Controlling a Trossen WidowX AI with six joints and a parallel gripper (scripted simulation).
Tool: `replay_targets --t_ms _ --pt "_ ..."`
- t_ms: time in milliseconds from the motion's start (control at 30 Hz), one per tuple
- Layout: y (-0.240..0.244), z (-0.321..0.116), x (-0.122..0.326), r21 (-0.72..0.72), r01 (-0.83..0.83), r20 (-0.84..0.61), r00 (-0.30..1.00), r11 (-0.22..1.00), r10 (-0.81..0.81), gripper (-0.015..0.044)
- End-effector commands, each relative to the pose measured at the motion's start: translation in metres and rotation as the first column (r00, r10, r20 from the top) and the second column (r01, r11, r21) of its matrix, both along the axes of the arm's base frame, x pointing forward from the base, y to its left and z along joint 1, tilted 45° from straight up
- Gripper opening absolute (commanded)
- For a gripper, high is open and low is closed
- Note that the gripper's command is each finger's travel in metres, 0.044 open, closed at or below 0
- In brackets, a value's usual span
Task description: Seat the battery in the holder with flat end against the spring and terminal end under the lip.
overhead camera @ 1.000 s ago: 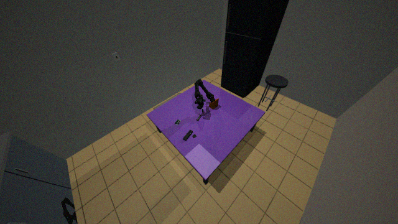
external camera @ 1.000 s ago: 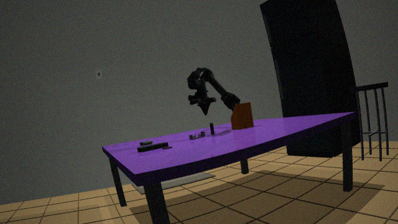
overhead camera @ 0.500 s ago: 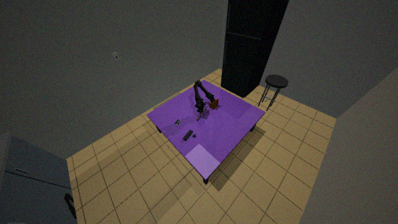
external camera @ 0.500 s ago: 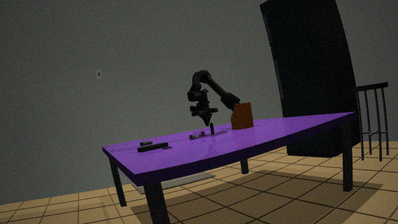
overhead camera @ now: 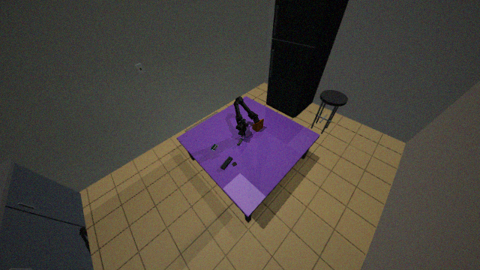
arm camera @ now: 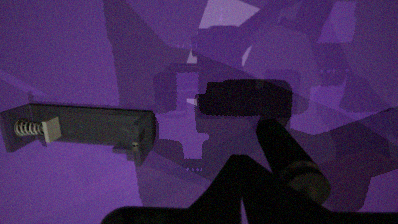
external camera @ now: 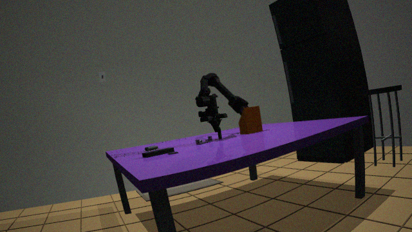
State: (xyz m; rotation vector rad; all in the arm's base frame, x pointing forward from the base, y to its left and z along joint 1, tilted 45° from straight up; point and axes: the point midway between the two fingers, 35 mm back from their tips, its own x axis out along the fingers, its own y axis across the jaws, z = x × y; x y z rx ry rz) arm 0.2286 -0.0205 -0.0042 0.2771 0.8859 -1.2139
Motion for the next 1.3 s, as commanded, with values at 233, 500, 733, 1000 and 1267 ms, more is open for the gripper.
replay_targets --t_ms 233,500,733,1000,1267 --pt "-0.008 0.006 -0.016 -0.004 -0.005 -0.001 1.0 1.0 0.005 0.0" --pt "-0.012 0.009 -0.028 -0.004 -0.005 -0.002 1.0 1.0 0.005 0.0" --pt "-0.017 0.011 -0.038 -0.004 -0.005 -0.003 1.0 1.0 0.005 0.0" --pt "-0.017 0.012 -0.043 0.0 0.0 -0.001 1.0 1.0 0.0 0.0" --pt "0.021 0.049 -0.046 0.007 -0.005 -0.005 1.0 1.0 0.005 0.0"
